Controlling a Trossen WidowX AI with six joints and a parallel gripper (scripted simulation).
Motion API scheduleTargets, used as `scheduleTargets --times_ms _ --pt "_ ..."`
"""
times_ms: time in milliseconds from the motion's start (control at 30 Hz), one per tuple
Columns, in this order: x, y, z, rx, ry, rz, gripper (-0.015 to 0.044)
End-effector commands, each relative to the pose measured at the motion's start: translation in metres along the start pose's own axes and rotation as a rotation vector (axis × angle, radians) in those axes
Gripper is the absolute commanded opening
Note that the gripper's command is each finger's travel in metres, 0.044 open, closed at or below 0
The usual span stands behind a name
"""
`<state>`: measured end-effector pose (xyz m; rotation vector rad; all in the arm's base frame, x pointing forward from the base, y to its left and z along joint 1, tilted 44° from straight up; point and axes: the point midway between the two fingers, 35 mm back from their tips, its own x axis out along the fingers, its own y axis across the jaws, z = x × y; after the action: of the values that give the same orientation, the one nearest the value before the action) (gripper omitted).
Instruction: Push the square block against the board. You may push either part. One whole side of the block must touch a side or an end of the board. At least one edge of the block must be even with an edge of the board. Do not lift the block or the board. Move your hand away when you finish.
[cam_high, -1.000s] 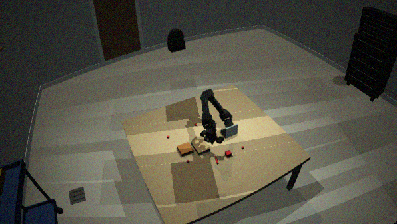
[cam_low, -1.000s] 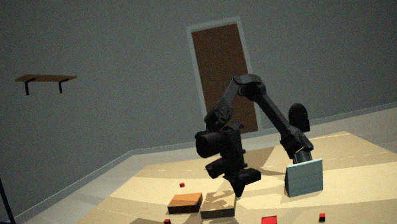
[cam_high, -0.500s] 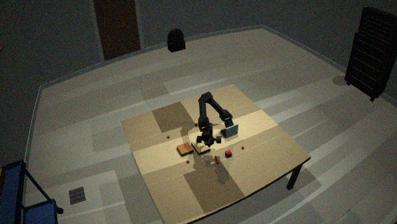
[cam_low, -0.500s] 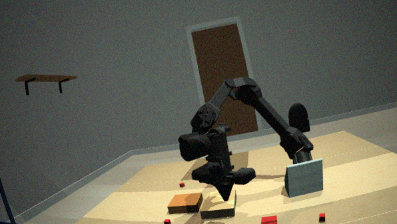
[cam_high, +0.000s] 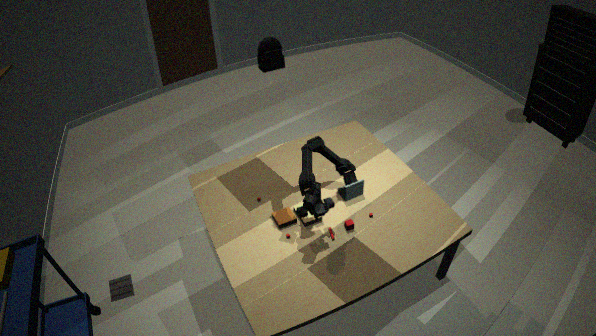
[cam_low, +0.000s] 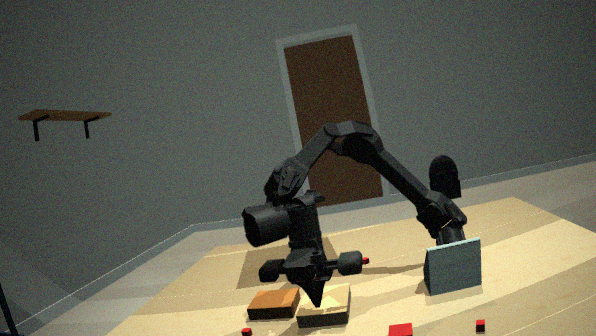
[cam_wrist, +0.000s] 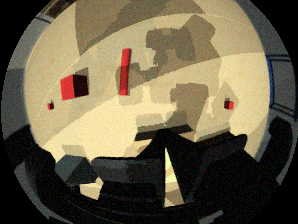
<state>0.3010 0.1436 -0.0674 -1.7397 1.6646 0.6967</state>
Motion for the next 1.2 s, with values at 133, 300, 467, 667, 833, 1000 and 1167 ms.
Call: scheduleTargets --times_ms 133,300,467,667,833,1000,1167 --pt "0.006 -0.003 0.001 -0.057 0.009 0.004 0.0000" --pt "0.058 -0.003 0.000 -0.057 0.012 0.003 0.0000" --pt "0.058 -0.003 -0.001 -0.057 0.012 0.003 0.0000" --pt "0.058 -0.004 -0.007 -0.057 0.012 0.003 0.0000" --pt "0.057 -0.005 -0.015 -0.057 0.012 0.003 0.0000" --pt "0.057 -0.005 -0.024 -0.057 0.013 0.003 0.0000" --pt "0.058 -0.005 -0.032 -0.057 0.014 0.003 0.0000"
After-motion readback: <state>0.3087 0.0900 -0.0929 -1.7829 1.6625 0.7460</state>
